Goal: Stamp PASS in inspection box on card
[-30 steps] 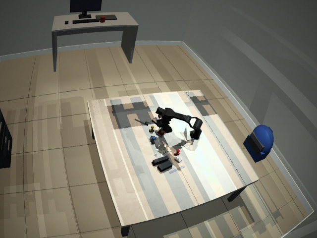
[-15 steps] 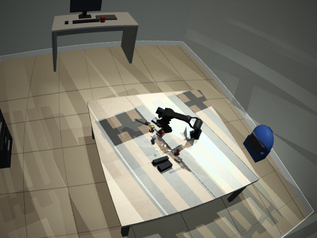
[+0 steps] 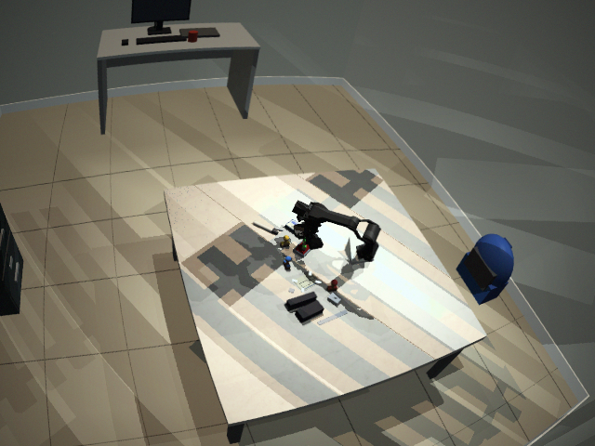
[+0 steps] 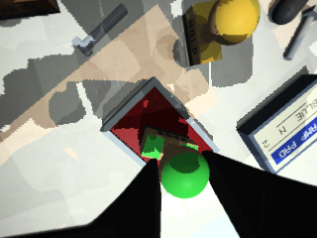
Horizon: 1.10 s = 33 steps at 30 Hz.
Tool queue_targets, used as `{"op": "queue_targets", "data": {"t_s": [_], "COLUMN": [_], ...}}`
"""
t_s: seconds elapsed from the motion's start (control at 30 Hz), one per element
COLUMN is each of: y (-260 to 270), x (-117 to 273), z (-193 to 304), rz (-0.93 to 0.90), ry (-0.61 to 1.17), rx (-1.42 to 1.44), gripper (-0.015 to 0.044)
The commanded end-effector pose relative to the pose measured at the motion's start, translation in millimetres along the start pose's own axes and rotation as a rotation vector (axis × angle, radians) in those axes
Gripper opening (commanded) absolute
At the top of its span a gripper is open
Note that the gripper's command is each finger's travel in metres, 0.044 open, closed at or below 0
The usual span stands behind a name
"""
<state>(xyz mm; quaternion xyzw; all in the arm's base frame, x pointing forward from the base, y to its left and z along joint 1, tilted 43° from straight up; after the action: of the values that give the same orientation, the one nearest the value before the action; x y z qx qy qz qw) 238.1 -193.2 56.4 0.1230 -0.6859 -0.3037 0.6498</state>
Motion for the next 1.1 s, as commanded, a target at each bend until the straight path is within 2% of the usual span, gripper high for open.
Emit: {"op": "queue_targets", "data": {"t_s": [0.0,1.07], "y": [0.2,-0.1], "x": [-1.4,1.2], "z": [-0.3,-0.4], "rz": [0.003,0.003], "ry": [0.001,0.001], "rx": [-0.002,-0.002], "gripper": [0.0,0.0]}}
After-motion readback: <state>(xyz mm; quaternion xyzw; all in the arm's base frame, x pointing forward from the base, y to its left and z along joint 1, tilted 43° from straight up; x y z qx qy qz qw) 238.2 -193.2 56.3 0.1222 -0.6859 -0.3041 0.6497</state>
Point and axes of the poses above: the point midway between the two fingers, 35 mm back from their tips, its own x axis back along the fingers, its own y axis across the jaws, z = x × y, the point moved 10 cm from there along x, back along the fingers, and after that the axes turned 10 degrees about -x, right-handed, at the moved point
